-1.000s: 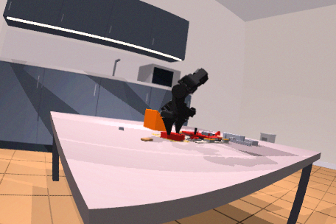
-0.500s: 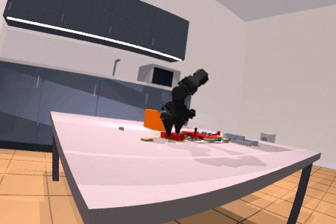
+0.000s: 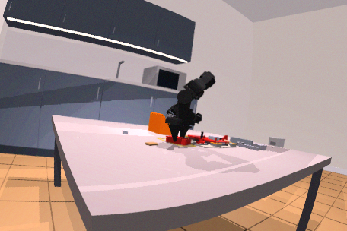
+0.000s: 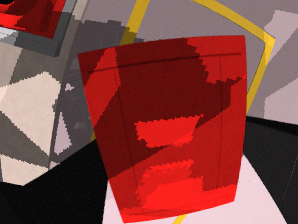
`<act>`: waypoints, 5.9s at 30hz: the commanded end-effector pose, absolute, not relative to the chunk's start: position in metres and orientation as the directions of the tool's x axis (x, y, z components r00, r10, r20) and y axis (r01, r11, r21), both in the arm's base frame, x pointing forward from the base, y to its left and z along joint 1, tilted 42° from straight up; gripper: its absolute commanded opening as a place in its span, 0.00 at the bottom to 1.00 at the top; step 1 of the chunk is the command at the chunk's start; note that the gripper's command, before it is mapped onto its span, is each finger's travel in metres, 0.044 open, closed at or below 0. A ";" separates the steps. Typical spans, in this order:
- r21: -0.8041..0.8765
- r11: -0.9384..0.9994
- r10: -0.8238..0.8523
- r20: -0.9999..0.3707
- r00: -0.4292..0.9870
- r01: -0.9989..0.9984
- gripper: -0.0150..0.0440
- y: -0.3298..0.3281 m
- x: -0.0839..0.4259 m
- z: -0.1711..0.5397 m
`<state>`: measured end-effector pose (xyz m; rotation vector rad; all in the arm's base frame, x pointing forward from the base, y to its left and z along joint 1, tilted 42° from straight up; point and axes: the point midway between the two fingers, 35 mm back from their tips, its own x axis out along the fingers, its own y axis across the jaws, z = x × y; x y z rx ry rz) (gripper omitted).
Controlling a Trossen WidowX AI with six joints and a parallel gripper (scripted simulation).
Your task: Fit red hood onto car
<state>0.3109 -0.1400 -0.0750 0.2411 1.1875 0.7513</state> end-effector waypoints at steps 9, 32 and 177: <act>0.544 0.738 0.643 -0.748 0.168 -0.400 0.58 -0.141 0.310 -0.073; 0.543 0.739 0.641 -0.749 0.167 -0.399 0.25 -0.186 0.298 -0.022; 0.667 0.742 0.650 -0.741 0.168 0.067 0.25 -0.014 0.336 0.091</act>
